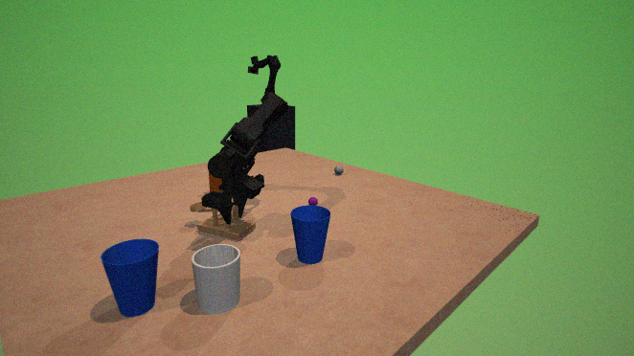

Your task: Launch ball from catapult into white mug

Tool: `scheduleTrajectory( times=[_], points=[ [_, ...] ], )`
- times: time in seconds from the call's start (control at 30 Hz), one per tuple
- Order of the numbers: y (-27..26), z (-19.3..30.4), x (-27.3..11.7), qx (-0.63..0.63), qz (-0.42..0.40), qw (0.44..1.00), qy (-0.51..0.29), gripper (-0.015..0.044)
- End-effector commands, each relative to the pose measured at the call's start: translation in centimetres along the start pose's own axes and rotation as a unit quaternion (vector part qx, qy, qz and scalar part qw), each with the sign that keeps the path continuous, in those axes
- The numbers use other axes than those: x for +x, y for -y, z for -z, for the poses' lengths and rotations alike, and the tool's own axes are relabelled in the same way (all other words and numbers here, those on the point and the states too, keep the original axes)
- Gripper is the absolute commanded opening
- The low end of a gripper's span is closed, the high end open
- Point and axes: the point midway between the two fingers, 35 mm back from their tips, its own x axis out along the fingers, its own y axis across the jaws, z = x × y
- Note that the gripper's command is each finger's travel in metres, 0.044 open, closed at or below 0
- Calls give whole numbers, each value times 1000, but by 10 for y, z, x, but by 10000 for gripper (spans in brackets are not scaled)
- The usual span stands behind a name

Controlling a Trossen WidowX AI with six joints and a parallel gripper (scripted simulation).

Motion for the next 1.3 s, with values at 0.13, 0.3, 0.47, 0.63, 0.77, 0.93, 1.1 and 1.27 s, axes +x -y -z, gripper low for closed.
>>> scheduleTrajectory(
  times=[0.13,0.3,0.47,0.63,0.77,0.93,1.1,1.27],
  points=[
    [0,0,3,0,0,1000,0,0],
    [0,0,3,0,0,1000,0,52],
    [0,0,3,0,0,1000,0,184],
    [0,0,3,0,0,1000,0,315],
    [1,-1,-6,0,0,1000,0,420],
    [3,-1,-76,1,1,1000,-1,440],
    [4,-1,-79,4,4,1000,3,440],
    [1,1,-89,5,2,1000,2,440]
  ],
)
